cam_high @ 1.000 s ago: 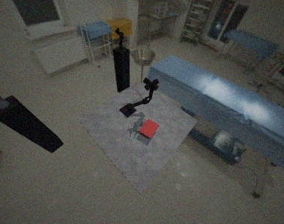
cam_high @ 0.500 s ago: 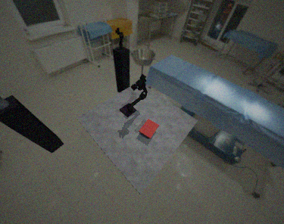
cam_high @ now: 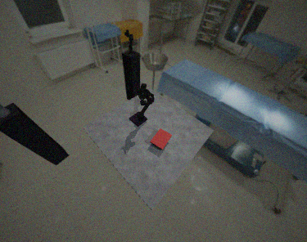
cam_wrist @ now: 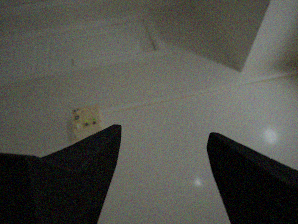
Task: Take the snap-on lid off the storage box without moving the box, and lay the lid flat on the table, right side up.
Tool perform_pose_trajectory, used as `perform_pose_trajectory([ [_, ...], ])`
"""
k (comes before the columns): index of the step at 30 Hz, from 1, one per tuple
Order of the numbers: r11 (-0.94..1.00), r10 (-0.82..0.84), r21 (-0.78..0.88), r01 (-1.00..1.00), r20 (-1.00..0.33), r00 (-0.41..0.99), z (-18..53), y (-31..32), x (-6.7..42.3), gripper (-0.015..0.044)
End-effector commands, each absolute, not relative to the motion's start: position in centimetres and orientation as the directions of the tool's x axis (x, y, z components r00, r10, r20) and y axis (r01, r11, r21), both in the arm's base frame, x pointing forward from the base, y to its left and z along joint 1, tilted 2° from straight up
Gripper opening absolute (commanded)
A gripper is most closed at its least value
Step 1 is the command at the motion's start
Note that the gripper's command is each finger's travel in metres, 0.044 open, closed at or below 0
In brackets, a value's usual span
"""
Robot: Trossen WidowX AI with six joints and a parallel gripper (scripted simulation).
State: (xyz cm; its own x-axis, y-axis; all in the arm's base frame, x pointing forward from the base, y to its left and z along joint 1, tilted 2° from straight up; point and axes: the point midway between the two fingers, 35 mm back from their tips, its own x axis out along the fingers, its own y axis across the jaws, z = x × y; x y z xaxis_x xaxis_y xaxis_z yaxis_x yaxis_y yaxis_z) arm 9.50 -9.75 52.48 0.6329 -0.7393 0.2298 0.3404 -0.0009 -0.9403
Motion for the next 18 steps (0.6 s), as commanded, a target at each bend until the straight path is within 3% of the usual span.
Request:
perform_pose_trajectory([
  [1,0.511,-0.675,-0.683,0.522,0.057,0.735,47.3,-14.3,11.9,0.0235],
  [8,0.794,-0.575,-0.298,0.53,-0.082,0.814,42.8,-16.3,14.9,0.0235],
  [18,0.836,-0.387,0.298,0.461,-0.275,0.88,35.7,-16.7,19.6,0.0235],
])
